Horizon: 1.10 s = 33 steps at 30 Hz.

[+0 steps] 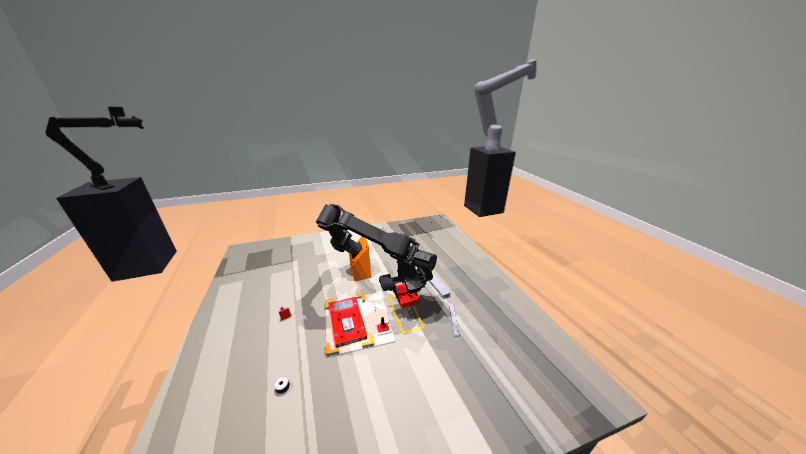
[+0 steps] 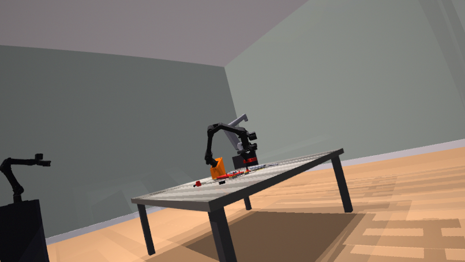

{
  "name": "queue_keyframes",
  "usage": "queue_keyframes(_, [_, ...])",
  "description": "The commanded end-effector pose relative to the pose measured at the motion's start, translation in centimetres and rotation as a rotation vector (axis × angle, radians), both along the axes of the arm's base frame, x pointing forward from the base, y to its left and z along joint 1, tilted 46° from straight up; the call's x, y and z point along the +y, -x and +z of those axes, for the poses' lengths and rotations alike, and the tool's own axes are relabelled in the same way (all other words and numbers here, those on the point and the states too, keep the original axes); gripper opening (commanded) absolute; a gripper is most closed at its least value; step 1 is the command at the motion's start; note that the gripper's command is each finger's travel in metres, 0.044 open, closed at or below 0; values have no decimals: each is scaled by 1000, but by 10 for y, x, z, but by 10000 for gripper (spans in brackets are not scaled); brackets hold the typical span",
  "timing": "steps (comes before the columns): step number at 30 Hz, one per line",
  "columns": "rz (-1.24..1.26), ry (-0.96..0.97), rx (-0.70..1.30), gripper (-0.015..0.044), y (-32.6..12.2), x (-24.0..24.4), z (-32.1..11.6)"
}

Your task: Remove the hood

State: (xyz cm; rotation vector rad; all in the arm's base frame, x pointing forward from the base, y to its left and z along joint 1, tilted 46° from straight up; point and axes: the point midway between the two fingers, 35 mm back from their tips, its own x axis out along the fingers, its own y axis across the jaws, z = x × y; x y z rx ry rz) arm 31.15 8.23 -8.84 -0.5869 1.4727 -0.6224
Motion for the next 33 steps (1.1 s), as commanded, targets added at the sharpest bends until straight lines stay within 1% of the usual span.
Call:
queue_keyframes(1, [4, 4, 4, 0, 0, -3, -2])
queue_keyframes(33, [4, 5, 3, 0, 0, -18, -17])
